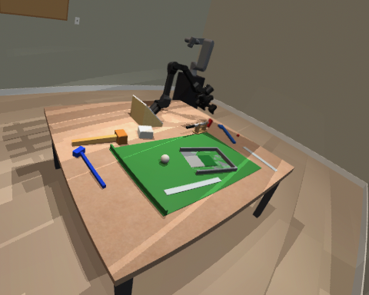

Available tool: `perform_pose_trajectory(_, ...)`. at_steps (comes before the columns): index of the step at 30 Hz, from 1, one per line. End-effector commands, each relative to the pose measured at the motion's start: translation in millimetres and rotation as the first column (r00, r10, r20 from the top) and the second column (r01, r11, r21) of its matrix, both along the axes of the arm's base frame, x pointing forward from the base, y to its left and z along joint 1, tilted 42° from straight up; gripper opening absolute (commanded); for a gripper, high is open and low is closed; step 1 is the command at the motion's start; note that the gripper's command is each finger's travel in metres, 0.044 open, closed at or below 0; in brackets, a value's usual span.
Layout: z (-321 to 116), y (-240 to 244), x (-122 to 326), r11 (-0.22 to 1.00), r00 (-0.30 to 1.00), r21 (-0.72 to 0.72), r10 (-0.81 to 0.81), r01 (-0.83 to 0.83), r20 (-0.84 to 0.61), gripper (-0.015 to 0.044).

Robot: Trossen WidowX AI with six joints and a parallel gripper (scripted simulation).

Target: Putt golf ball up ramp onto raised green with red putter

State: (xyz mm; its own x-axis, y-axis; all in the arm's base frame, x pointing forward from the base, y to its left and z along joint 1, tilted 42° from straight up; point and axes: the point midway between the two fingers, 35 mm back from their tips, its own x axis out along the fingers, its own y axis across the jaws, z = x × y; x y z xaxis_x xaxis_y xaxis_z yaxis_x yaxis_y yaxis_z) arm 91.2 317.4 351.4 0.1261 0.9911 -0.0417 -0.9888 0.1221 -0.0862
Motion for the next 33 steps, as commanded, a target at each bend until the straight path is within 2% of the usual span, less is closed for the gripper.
perform_pose_trajectory(1, -51.1, -13.4, 57.5, 0.961, 0.985, -0.261, -0.050, 0.093, 0.168, 0.0440)
perform_pose_trajectory(8, -108.8, -62.9, 114.4, 0.839, 0.970, -0.522, -0.026, 0.153, 0.241, 0.0440)
perform_pose_trajectory(10, -115.9, -70.2, 119.2, 0.822, 0.972, -0.549, -0.019, 0.149, 0.235, 0.0440)
perform_pose_trajectory(13, -127.9, -81.7, 124.9, 0.795, 0.978, -0.590, -0.017, 0.141, 0.209, 0.0440)
perform_pose_trajectory(15, -150.8, -106.2, 132.2, 0.740, 0.991, -0.662, -0.041, 0.118, 0.131, 0.0440)
perform_pose_trajectory(19, -175.1, -140.0, 141.6, 0.694, 0.997, -0.719, 0.010, 0.050, 0.079, 0.0440)
perform_pose_trajectory(25, -199.4, -192.1, 146.0, 0.696, 0.996, -0.716, 0.087, -0.060, 0.000, 0.0440)
perform_pose_trajectory(29, -206.1, -227.7, 144.4, 0.755, 0.994, -0.648, 0.110, -0.099, -0.024, 0.0440)
perform_pose_trajectory(33, -204.2, -259.4, 143.5, 0.834, 0.996, -0.547, 0.086, -0.071, 0.001, 0.0440)
